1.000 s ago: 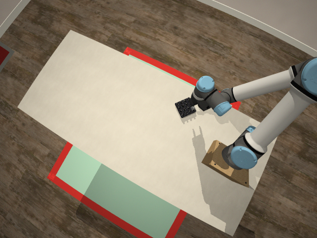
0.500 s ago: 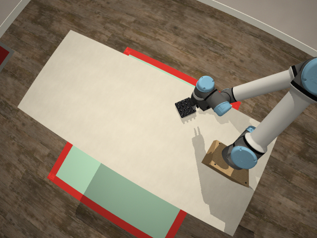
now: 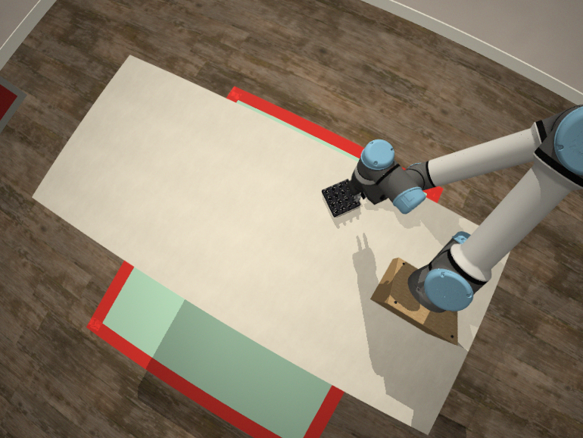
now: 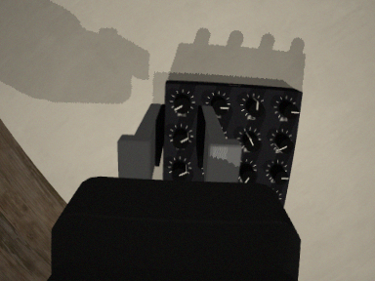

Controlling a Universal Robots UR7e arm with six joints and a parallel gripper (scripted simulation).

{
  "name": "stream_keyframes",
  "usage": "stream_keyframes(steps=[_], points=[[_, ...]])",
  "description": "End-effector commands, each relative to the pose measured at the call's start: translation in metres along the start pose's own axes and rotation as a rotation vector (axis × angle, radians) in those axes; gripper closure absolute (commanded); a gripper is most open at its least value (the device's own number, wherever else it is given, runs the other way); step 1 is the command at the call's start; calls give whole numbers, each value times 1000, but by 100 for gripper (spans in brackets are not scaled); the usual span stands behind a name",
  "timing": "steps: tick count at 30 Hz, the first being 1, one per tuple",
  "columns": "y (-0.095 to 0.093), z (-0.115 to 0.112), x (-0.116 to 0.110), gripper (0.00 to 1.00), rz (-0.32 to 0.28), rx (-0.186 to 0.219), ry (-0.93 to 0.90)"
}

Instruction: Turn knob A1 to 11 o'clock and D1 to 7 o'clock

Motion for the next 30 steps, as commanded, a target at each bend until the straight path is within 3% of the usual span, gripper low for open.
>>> stream_keyframes(steps=[1, 17, 30], points=[[0, 0, 0, 54, -1, 0, 0], [-4, 0, 0, 54, -1, 0, 0], [-18, 0, 0, 54, -1, 0, 0]])
Point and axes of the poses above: the point where the finger pads meet when closed, its own y axis back along the fingers, its own z axis across the jaws, x = y × z, the point moved 8 cm from there along y, back along the fingers, and after that the axes turned 8 degrees about -y, right-handed, at the moved point
